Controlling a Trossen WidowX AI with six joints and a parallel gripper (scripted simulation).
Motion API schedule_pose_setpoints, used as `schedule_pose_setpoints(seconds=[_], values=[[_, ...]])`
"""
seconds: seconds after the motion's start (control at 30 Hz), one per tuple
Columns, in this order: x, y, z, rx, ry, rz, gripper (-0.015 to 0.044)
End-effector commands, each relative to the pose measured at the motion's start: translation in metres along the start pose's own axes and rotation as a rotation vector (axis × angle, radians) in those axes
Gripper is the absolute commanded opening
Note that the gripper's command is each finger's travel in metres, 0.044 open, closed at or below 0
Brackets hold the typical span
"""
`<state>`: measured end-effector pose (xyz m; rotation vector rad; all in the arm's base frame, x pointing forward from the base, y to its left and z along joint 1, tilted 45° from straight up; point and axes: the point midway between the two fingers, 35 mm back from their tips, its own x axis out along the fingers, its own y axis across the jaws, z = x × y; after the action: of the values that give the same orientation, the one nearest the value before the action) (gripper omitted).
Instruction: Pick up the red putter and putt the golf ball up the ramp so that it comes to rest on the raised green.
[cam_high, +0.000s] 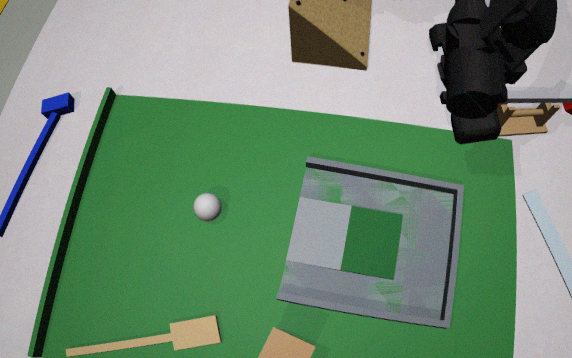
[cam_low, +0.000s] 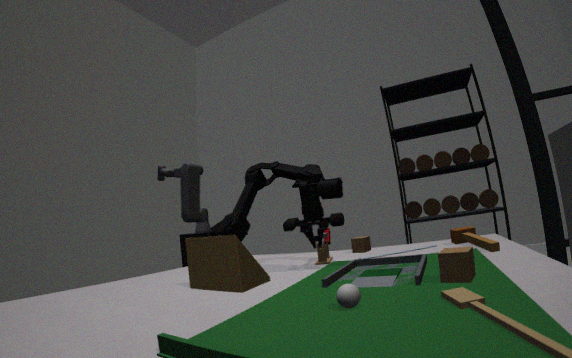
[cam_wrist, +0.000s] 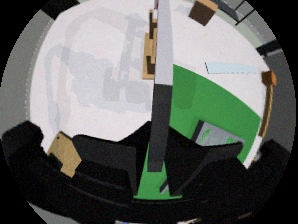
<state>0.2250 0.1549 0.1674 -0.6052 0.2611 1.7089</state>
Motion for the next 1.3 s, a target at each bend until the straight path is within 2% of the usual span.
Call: schedule_pose_setpoints(seconds=[0.0,0.27,0.47,0.73,1.27], values=[[-0.023,-0.003,0.006,0.019,-0.007,-0.014,0.0000],[-0.057,0.001,0.018,0.054,-0.018,-0.021,0.0000],[-0.053,0.000,0.011,0.069,-0.004,-0.024,0.0000],[-0.071,-0.011,-0.031,0.236,0.068,-0.061,0.0000],[-0.111,-0.019,-0.131,0.743,0.132,-0.149,0.0000]])
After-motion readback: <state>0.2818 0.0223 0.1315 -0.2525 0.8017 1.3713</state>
